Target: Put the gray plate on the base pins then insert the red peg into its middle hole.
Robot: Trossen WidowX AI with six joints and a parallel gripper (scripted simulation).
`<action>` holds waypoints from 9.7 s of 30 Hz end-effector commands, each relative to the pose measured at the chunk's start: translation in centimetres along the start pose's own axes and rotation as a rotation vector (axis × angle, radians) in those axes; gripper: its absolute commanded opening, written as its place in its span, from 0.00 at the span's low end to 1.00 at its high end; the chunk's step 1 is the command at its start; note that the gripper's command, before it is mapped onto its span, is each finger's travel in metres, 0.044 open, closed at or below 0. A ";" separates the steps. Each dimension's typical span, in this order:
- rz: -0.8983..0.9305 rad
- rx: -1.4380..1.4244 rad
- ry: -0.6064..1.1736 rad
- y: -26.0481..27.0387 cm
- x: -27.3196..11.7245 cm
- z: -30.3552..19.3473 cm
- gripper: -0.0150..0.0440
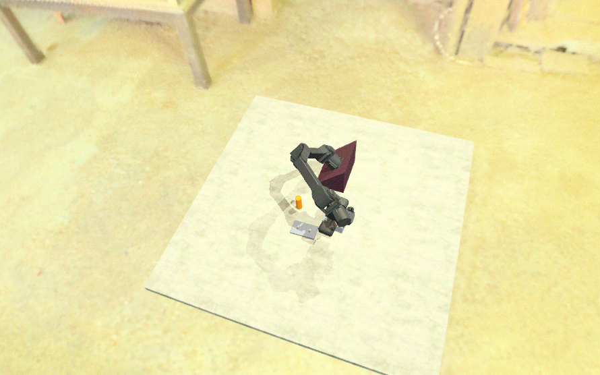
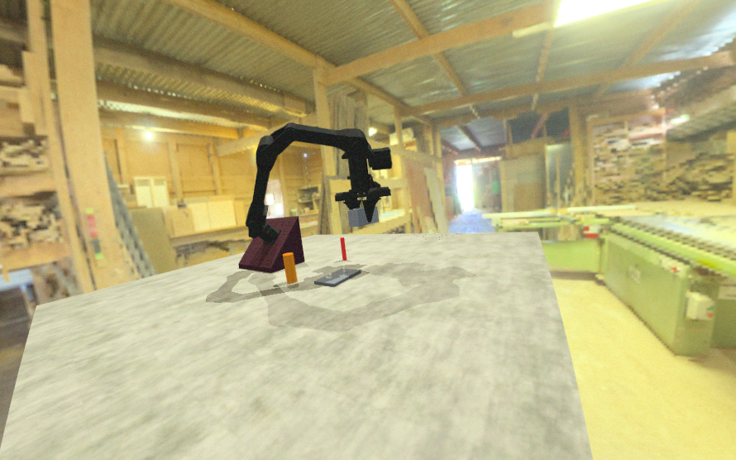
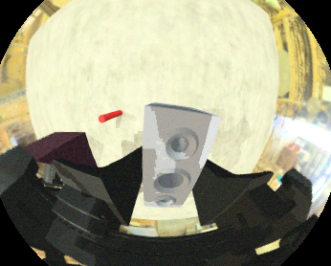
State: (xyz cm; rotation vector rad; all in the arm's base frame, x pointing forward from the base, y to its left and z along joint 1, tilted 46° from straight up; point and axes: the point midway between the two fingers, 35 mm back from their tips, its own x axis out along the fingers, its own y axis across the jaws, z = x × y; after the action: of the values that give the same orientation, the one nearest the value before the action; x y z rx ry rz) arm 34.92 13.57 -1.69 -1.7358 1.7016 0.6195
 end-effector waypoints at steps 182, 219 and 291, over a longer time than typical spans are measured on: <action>0.003 1.521 -0.009 6.3 -0.9 -2.5 1.00; -0.013 2.561 0.007 12.1 -0.2 0.9 1.00; -0.017 2.562 0.006 12.2 9.5 0.9 0.47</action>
State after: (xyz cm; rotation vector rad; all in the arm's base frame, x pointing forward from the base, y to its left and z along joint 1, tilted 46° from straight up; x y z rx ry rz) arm 23.43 7.93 -10.36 0.2398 0.8992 -1.2293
